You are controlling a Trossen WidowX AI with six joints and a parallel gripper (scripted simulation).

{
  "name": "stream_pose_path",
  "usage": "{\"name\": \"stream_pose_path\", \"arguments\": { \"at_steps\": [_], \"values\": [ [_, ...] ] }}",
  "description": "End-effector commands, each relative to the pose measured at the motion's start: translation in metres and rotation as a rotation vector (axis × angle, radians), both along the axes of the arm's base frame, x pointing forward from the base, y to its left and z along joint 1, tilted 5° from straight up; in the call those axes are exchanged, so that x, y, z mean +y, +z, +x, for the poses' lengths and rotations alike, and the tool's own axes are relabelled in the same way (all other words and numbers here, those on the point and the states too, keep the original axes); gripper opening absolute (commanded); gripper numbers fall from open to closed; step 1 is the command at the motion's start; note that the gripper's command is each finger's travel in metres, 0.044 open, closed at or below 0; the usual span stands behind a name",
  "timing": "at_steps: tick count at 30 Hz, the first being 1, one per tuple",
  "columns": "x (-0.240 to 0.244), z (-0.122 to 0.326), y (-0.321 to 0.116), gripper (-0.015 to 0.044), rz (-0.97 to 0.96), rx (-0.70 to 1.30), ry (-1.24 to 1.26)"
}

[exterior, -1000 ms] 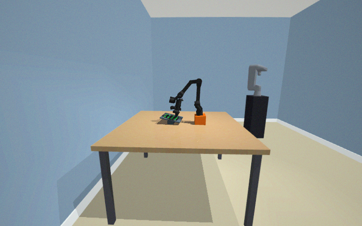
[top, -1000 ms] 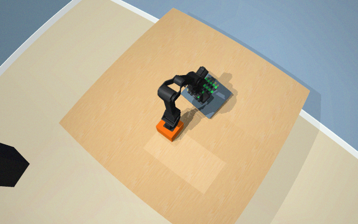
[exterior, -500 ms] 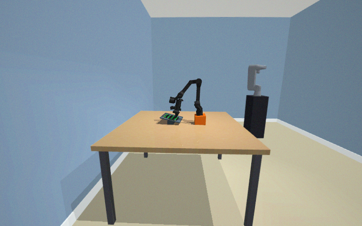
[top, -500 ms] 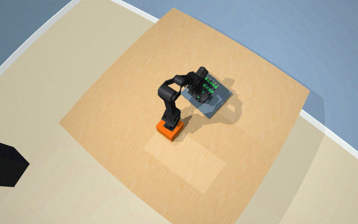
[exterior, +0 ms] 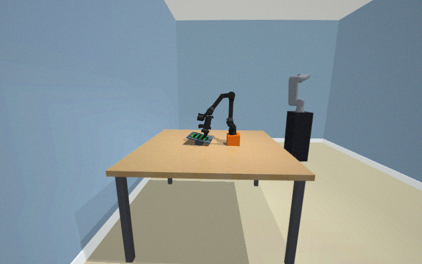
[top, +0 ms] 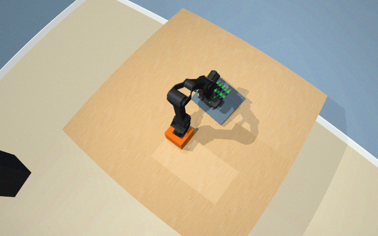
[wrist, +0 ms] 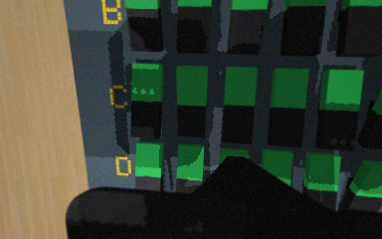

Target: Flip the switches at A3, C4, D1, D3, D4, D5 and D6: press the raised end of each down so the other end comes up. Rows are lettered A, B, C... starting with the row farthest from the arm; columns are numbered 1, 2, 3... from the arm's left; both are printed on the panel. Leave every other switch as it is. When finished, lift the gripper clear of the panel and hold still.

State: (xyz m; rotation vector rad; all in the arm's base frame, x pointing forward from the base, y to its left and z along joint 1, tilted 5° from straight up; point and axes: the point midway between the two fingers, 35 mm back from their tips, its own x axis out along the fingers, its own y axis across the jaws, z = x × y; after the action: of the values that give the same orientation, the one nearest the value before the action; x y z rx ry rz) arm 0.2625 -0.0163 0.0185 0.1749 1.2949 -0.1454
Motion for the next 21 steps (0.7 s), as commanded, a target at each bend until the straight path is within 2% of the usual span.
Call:
{"name": "stream_pose_path", "arguments": {
  "at_steps": [1, 11, 17, 21],
  "values": [
    [0.001, -0.001, -0.002, 0.0000, 0.003, 0.003, 0.006],
    [0.001, -0.001, -0.003, 0.0000, 0.003, 0.003, 0.006],
    [0.001, -0.016, 0.052, 0.0000, -0.002, -0.019, 0.004],
    [0.002, -0.020, 0.060, 0.0000, -0.003, -0.022, 0.004]
  ]
}}
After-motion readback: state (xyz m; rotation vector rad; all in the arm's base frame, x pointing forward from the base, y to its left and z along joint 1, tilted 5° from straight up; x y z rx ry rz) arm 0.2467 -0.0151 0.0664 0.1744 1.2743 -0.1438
